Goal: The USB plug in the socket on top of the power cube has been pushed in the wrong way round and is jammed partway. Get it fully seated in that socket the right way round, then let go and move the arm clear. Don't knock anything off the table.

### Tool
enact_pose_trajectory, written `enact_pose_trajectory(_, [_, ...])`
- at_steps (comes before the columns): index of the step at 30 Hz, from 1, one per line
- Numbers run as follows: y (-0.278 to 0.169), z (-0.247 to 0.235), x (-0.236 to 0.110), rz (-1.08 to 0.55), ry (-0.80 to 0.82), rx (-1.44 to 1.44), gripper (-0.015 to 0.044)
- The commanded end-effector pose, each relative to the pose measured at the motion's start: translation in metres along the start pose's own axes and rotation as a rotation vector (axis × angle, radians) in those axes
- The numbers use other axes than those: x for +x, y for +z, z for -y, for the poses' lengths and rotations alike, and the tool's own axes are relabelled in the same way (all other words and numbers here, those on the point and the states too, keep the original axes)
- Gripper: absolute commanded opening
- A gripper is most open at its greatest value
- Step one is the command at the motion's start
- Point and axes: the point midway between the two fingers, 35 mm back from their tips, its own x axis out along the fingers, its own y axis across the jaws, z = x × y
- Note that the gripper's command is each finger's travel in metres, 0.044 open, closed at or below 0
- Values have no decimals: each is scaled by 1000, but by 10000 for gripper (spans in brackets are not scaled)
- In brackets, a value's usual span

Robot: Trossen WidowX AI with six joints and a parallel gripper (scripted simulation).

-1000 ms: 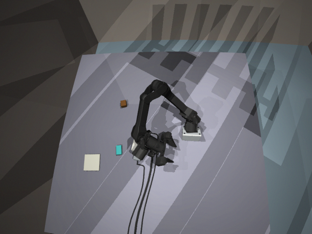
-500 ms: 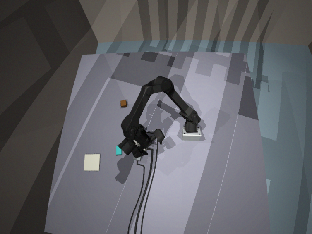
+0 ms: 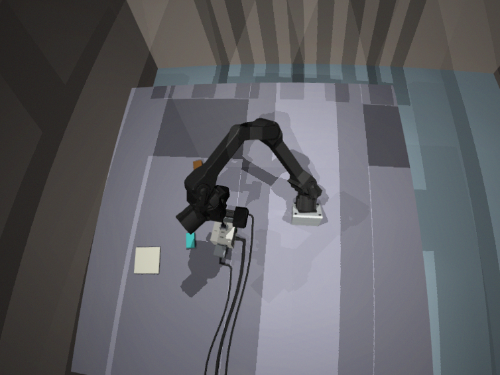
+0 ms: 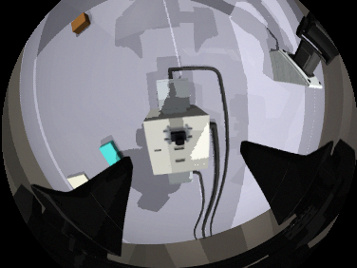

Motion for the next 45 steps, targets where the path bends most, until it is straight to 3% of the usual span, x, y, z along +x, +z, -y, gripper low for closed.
enact_pose_trajectory(1, [1,-3,-3,4,16,26,440])
enact_pose_trajectory(37, [1,-4,27,5,17,26,440])
enact_pose_trajectory(45, [1,-4,25,0,14,31,230])
